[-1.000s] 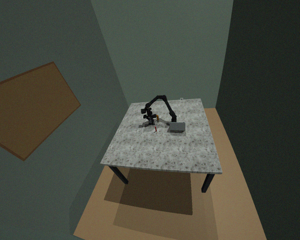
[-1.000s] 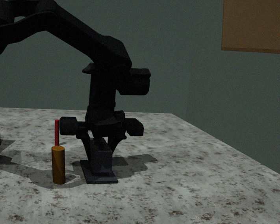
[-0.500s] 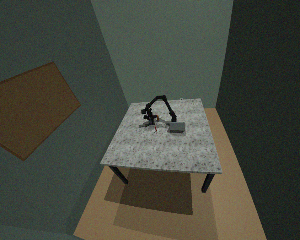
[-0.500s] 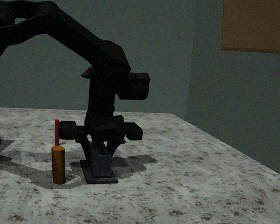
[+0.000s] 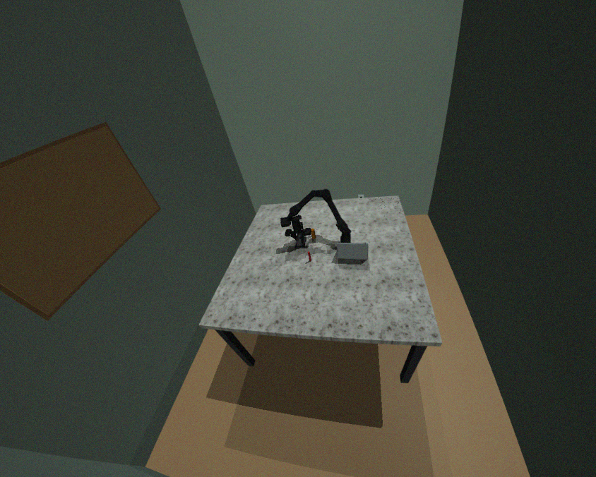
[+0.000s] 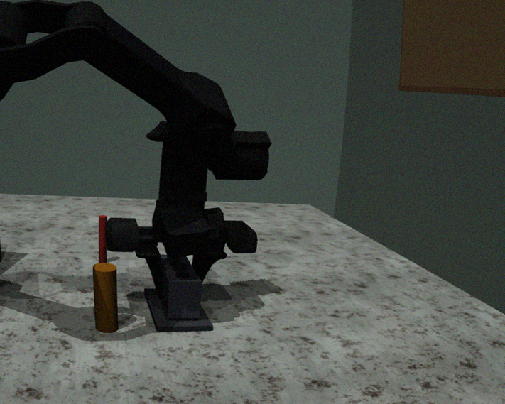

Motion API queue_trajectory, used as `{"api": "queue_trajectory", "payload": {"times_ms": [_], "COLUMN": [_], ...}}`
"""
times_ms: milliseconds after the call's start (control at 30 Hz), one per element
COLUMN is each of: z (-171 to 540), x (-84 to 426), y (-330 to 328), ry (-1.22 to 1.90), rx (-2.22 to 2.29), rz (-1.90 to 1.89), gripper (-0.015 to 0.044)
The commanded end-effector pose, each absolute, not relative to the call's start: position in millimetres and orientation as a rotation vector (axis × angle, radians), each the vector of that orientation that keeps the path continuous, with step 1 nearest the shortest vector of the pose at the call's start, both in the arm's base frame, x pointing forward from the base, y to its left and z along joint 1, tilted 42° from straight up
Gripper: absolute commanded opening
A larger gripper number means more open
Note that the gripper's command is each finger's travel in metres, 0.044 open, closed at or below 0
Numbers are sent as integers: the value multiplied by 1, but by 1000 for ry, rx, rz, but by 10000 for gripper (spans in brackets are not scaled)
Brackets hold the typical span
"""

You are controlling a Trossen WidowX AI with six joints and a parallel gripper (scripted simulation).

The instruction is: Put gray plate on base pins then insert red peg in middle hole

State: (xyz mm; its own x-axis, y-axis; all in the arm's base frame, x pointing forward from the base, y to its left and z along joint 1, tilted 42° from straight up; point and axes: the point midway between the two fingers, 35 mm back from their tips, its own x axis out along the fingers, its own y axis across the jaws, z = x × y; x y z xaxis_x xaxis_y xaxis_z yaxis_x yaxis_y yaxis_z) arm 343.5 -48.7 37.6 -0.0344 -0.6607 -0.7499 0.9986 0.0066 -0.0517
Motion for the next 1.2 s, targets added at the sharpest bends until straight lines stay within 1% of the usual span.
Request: {"api": "queue_trajectory", "payload": {"times_ms": [0,233,433,667,767,967,1033,1167], "z": [38,38,43,112,126,125,112,71], "x": [344,344,346,350,352,351,345,317], "y": [-49,-49,-43,20,32,35,53,105], "ry": [705,705,706,709,707,712,748,851], "rx": [625,625,625,622,619,616,586,482], "rz": [-1482,-1482,-1481,-1479,-1480,-1477,-1451,-1372], "gripper": [263,440,440,440,440,440,440,440]}}
